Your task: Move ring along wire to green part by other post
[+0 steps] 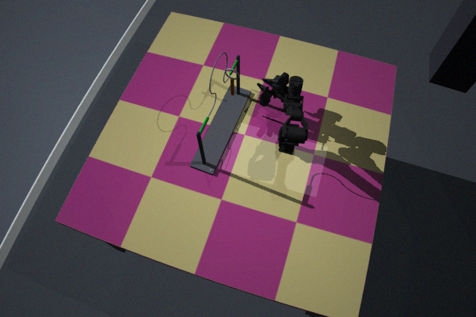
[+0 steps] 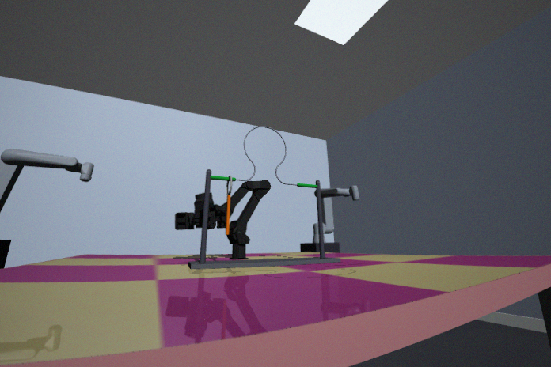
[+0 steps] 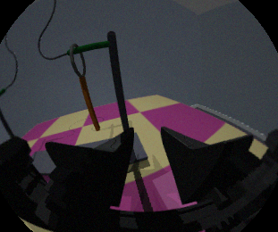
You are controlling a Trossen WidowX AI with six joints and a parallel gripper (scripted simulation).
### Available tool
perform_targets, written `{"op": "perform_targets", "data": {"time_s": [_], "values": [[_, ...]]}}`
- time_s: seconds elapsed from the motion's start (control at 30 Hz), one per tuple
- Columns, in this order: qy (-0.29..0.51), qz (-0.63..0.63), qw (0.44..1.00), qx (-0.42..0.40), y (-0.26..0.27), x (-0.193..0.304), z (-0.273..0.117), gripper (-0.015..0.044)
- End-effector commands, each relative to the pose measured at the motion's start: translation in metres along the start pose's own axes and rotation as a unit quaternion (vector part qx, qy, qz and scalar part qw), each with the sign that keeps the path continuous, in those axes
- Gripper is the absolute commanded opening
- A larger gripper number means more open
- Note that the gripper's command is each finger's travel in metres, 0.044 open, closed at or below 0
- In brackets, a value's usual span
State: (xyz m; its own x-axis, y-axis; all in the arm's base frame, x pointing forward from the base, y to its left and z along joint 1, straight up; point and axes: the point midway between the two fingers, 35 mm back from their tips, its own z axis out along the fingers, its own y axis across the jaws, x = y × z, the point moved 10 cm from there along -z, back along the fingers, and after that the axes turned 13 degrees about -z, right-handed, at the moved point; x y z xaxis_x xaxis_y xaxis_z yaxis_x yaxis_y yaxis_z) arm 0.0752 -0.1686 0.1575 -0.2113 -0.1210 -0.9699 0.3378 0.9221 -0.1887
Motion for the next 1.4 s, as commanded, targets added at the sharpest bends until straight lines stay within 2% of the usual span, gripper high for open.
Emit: {"op": "perform_targets", "data": {"time_s": [0.0,0.07,0.17,0.37,0.8,1.37], "values": [[0.000,-0.021,0.995,-0.096,0.032,0.029,0.000,0.0160],[-0.008,-0.029,0.990,-0.138,0.048,0.041,-0.002,0.0160],[-0.014,-0.032,0.988,-0.150,0.051,0.046,-0.003,0.0160],[-0.013,-0.033,0.988,-0.151,0.051,0.044,-0.001,0.0160],[-0.027,-0.048,0.987,-0.151,0.057,-0.003,0.037,0.0160],[-0.027,-0.049,0.987,-0.151,0.061,-0.006,0.052,0.0160]]}}
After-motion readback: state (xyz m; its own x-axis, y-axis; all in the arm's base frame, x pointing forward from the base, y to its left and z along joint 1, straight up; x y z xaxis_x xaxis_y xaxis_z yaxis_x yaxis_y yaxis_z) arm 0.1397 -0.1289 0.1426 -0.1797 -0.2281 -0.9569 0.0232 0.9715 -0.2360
